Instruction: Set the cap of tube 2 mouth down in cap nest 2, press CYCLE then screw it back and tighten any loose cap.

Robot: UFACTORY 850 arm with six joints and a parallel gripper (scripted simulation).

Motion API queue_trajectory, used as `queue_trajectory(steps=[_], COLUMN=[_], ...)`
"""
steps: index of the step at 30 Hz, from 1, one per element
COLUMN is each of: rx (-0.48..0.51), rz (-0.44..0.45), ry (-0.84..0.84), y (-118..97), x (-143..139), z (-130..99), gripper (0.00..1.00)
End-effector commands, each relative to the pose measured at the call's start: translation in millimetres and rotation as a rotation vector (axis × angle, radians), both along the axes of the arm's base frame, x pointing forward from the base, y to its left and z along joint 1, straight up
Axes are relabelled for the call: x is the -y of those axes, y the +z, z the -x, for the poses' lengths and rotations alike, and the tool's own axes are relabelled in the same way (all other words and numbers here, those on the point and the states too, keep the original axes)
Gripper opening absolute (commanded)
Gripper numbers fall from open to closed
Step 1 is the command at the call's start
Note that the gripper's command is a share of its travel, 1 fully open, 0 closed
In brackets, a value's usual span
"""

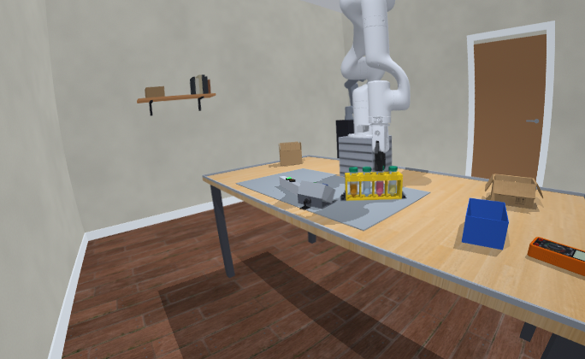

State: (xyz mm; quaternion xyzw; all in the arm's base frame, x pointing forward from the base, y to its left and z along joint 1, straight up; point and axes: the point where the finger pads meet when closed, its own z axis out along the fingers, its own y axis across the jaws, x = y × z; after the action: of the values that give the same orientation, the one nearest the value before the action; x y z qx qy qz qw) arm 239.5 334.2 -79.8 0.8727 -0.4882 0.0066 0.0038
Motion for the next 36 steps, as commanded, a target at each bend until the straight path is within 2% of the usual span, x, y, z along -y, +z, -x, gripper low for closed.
queue_trajectory(steps=[1, 2, 16, 18, 23, 29, 30, 36], rx=[-0.006, -0.006, -0.011, -0.011, -0.012, -0.012, -0.012, -0.012], rz=[-0.010, -0.010, -0.008, -0.008, -0.007, -0.006, -0.007, -0.006], ry=[-0.001, -0.001, 0.559, 0.559, 0.759, 0.784, 0.784, 0.784], y=[0.5, 0.5, 1.5, 1.5, 1.5, 1.5, 1.5, 1.5], x=[-0.6, -0.6, -0.7, -0.7, -0.7, -0.7, -0.7, -0.7], z=[-0.4, -0.4, -0.3, -0.3, -0.3, -0.4, -0.3, -0.3], gripper=[0.46, 0.46, 0.46, 0.46, 0.46, 0.46, 0.00, 0.00])
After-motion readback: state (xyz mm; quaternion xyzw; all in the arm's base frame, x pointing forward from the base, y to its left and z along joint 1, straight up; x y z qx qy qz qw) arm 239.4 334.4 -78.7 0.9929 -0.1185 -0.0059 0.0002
